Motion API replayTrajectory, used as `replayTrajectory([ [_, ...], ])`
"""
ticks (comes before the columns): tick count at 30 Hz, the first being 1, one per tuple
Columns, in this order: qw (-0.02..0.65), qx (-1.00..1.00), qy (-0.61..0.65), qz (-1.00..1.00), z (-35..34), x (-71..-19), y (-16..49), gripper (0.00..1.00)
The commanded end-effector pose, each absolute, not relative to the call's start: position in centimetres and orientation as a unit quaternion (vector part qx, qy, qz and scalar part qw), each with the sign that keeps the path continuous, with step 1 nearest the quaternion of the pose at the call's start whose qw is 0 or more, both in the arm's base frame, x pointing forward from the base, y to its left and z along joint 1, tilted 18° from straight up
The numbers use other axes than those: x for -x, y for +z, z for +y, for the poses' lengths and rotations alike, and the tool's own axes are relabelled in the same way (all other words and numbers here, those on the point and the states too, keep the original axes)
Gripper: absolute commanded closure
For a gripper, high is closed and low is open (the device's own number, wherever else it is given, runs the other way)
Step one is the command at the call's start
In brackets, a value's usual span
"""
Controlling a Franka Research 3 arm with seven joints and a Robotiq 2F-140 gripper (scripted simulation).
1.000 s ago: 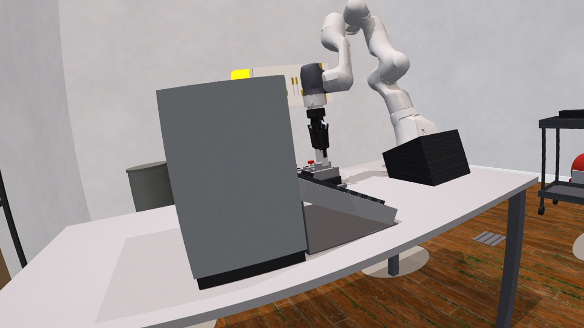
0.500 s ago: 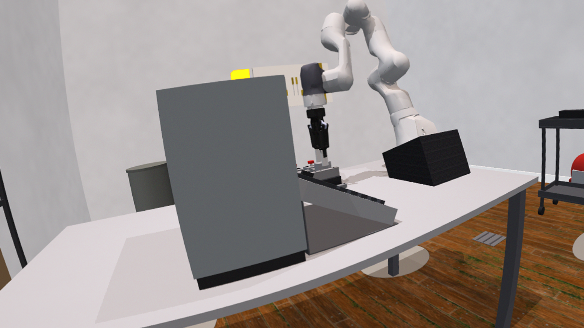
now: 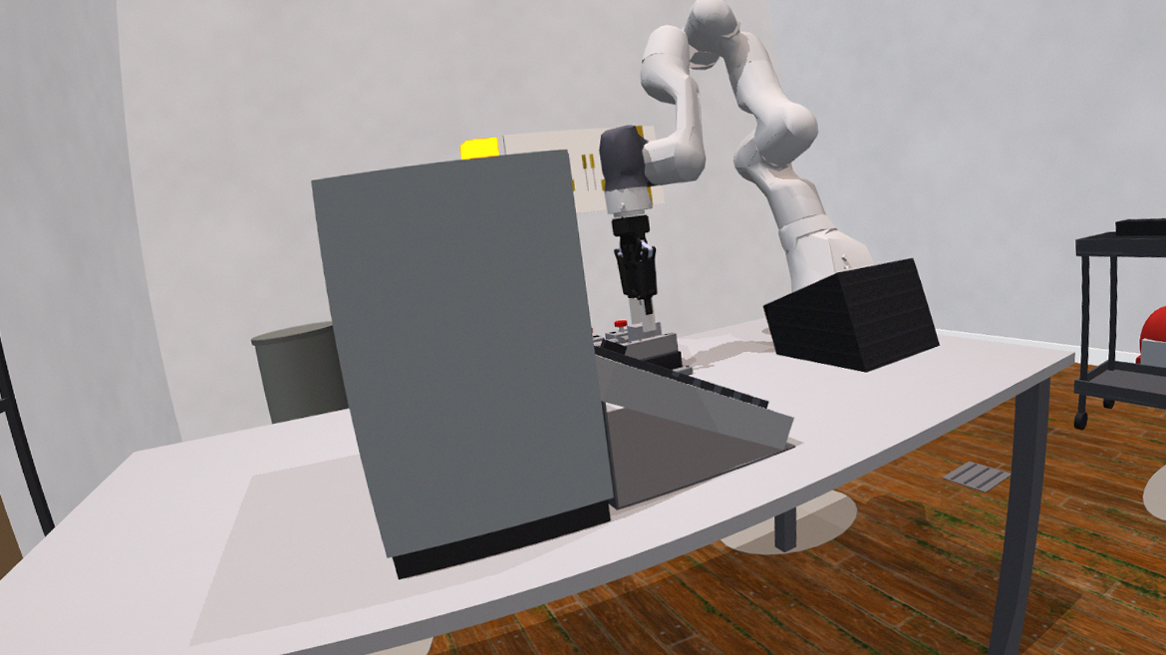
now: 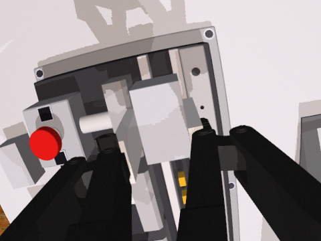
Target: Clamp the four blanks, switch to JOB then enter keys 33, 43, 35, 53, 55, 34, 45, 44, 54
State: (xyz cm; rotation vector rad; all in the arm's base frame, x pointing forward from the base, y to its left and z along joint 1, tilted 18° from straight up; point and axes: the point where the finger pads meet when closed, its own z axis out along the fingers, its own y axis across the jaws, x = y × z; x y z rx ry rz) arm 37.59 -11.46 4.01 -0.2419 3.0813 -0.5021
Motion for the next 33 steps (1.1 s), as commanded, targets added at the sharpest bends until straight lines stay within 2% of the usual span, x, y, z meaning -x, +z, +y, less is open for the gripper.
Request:
replayTrajectory([
  [1, 0.008, 0.076, -0.160, 0.984, -11.52, -37.83, 4.09, 1.00],
  [5, 0.008, 0.076, -0.160, 0.984, -11.52, -37.83, 4.09, 1.00],
  [6, 0.008, 0.076, -0.160, 0.984, -11.52, -37.83, 4.09, 0.60],
  [33, 0.008, 0.076, -0.160, 0.984, -11.52, -37.83, 4.09, 0.60],
])
